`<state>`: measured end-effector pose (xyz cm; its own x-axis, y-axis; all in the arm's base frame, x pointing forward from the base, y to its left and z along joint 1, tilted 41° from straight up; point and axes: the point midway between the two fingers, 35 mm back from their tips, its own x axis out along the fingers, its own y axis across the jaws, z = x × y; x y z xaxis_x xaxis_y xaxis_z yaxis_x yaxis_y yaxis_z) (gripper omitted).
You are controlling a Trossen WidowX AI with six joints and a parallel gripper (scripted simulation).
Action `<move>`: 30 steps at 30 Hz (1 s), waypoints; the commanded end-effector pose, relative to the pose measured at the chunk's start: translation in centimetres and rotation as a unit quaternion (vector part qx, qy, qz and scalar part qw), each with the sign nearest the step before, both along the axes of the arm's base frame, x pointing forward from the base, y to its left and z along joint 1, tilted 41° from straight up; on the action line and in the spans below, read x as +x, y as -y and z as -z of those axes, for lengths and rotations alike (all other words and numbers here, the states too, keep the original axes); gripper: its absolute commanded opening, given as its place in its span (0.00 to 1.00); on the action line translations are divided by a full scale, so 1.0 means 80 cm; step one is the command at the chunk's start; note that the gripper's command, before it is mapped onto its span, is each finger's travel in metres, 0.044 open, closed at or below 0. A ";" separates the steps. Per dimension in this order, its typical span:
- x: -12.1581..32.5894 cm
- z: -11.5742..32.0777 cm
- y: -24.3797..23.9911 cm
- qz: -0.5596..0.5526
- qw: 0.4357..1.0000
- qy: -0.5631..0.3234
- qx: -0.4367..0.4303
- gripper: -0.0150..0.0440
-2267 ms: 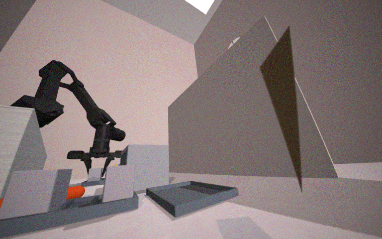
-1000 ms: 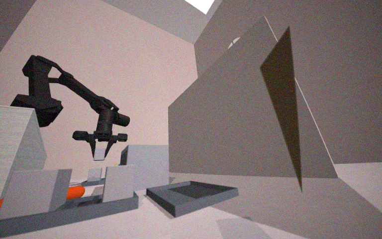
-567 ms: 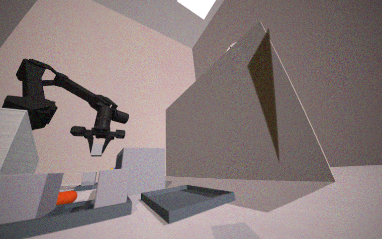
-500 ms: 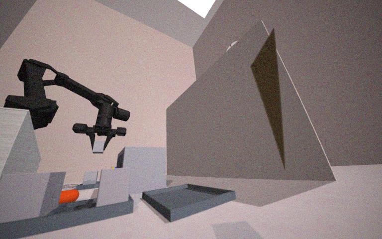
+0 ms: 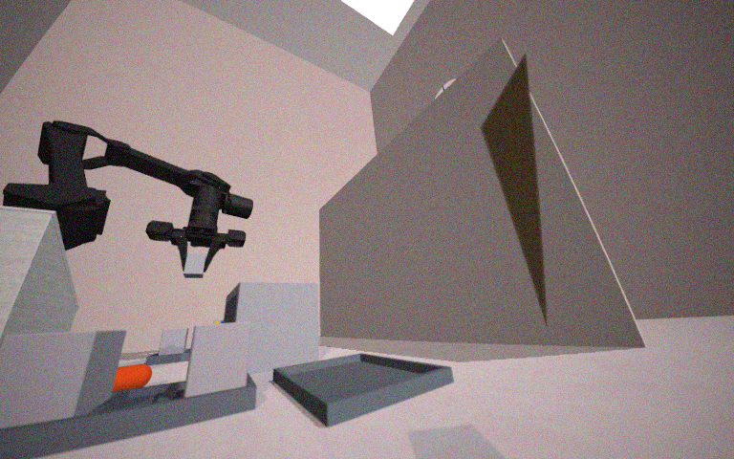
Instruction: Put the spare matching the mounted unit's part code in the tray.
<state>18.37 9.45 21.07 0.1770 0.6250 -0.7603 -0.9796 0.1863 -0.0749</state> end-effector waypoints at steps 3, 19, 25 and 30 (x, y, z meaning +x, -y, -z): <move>0.029 0.005 0.018 0.008 1.000 -0.004 -0.008 0.25; 0.098 0.038 0.095 0.030 0.999 -0.012 -0.042 0.25; 0.116 0.055 0.128 0.044 0.998 -0.022 -0.044 0.25; 0.129 0.070 0.151 0.061 0.997 -0.031 -0.037 0.25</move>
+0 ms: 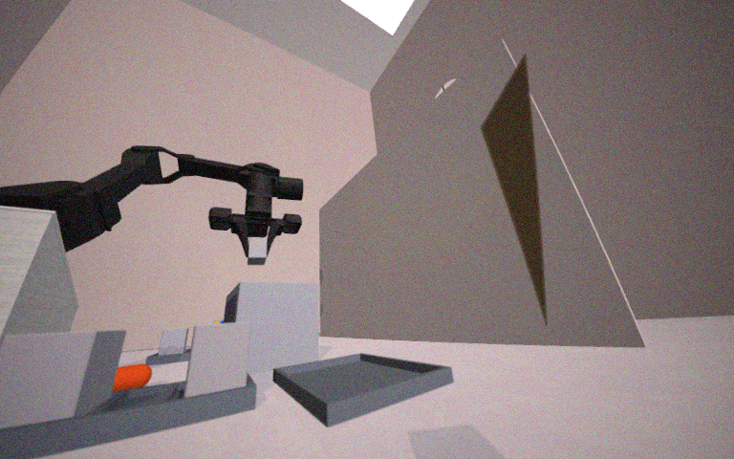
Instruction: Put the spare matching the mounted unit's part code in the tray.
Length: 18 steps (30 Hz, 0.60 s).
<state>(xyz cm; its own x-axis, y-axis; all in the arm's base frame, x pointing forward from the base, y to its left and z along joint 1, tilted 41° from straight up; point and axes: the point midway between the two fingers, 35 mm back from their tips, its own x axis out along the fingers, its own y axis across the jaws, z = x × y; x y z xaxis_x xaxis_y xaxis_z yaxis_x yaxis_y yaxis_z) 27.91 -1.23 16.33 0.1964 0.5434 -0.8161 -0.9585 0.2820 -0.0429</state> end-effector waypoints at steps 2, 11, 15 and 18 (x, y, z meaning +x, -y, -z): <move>0.013 0.014 0.023 0.011 1.000 -0.006 0.003 0.25; 0.034 0.040 0.068 0.003 1.000 -0.006 0.000 0.25; 0.041 0.053 0.090 -0.001 1.000 -0.006 0.000 0.25; 0.046 0.064 0.106 -0.005 1.000 -0.005 -0.001 0.25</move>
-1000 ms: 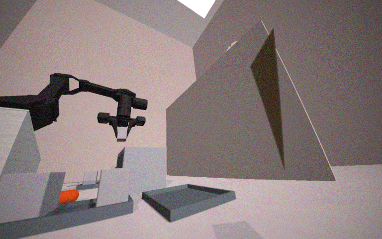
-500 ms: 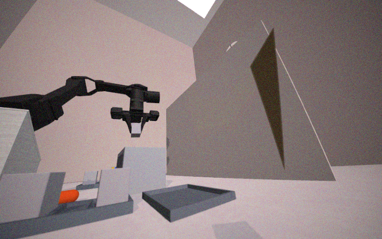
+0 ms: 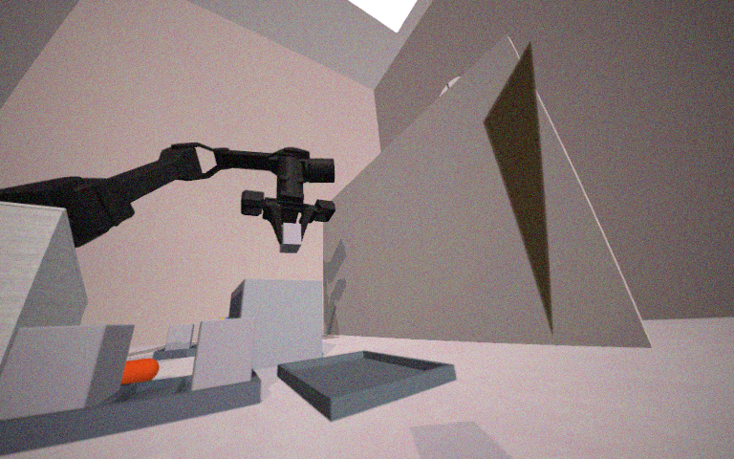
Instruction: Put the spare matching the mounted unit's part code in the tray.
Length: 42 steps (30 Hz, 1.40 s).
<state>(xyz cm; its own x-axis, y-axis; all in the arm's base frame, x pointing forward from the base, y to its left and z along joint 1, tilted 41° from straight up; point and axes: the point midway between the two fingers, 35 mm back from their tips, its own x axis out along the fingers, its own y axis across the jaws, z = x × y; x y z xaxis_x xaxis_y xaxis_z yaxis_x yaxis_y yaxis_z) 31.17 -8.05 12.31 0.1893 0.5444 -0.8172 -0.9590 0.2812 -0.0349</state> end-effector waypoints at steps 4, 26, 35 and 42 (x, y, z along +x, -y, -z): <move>0.010 0.030 0.043 -0.009 1.000 0.000 -0.001 0.25; -0.001 0.137 0.158 -0.031 0.999 0.002 0.015 0.25; -0.018 0.186 0.200 -0.045 0.999 0.017 0.024 0.25; -0.034 0.222 0.225 -0.054 0.998 0.029 0.031 0.25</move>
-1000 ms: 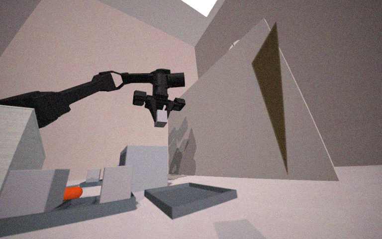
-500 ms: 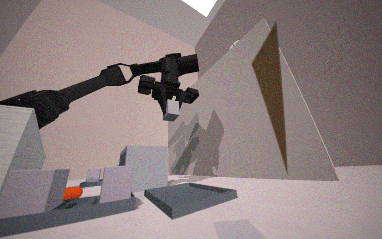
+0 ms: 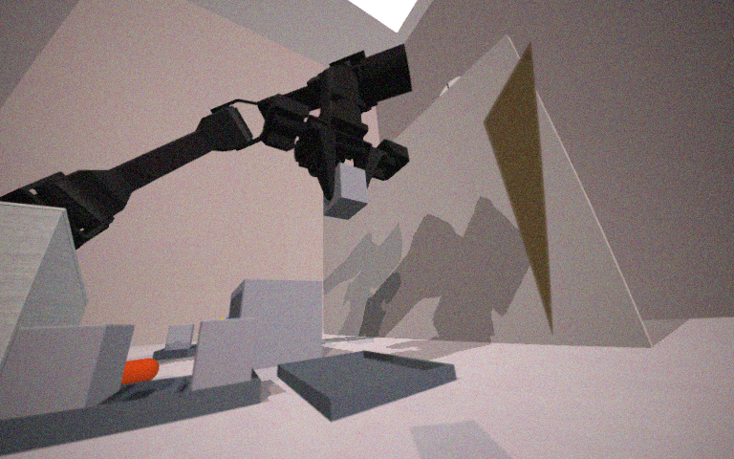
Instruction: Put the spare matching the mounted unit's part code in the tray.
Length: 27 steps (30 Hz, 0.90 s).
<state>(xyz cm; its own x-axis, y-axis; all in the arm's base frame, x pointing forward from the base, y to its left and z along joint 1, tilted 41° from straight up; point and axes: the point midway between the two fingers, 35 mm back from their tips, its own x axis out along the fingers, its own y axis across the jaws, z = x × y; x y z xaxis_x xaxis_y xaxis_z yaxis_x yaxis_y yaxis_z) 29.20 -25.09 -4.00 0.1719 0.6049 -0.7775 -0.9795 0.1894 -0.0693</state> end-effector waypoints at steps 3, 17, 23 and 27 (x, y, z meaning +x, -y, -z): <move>-0.010 0.019 0.012 -0.006 1.000 0.005 0.004 0.25; -0.004 0.033 0.004 -0.005 1.000 0.005 0.004 0.25; -0.002 0.040 0.000 -0.005 1.000 0.005 0.004 0.25; 0.000 0.045 -0.003 -0.005 1.000 0.005 0.003 0.25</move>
